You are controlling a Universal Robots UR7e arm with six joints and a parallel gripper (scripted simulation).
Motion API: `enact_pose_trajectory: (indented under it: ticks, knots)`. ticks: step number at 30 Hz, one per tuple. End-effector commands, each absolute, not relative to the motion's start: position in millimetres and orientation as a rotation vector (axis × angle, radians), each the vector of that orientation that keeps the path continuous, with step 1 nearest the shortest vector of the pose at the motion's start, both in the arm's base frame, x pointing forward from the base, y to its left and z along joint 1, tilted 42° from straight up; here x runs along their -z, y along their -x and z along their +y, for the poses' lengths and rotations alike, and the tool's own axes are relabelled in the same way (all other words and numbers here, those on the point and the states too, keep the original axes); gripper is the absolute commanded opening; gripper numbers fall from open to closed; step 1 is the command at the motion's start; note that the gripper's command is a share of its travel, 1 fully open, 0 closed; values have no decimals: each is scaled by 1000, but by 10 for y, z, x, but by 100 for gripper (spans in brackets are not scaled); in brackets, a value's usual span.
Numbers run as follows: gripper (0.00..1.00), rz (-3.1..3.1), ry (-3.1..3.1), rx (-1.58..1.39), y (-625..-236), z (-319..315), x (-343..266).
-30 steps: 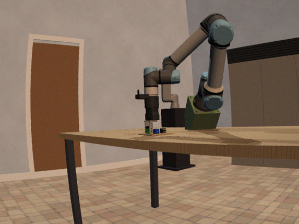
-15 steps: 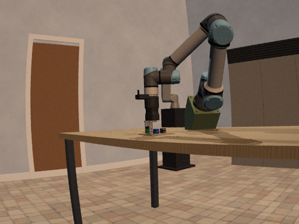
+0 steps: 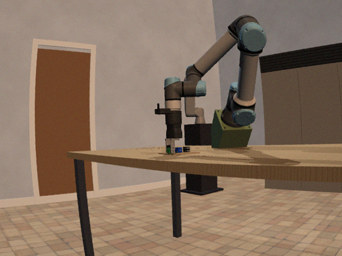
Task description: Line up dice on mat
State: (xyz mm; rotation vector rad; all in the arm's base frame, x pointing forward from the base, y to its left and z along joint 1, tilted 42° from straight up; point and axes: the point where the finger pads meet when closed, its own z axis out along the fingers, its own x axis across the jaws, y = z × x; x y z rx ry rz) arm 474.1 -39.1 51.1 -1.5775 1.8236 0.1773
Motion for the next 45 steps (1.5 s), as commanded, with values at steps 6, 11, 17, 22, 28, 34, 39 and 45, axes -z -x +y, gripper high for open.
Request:
enact_pose_trajectory:
  ticks: [6, 11, 17, 22, 28, 34, 39, 45]
  knots:
    - [49, 1824, 1577, -176, -4743, -394, -513]
    - [49, 1824, 1577, -176, -4743, -394, -513]
    - [49, 1824, 1577, -176, -4743, -394, -513]
    - [49, 1824, 1577, -176, -4743, -394, -513]
    - [49, 1824, 1577, -176, -4743, -394, -513]
    - [49, 1824, 1577, -176, -4743, -394, -513]
    - [61, 1824, 1577, -176, -4743, -394, -513]
    - [67, 1824, 1577, -176, -4743, -394, -513]
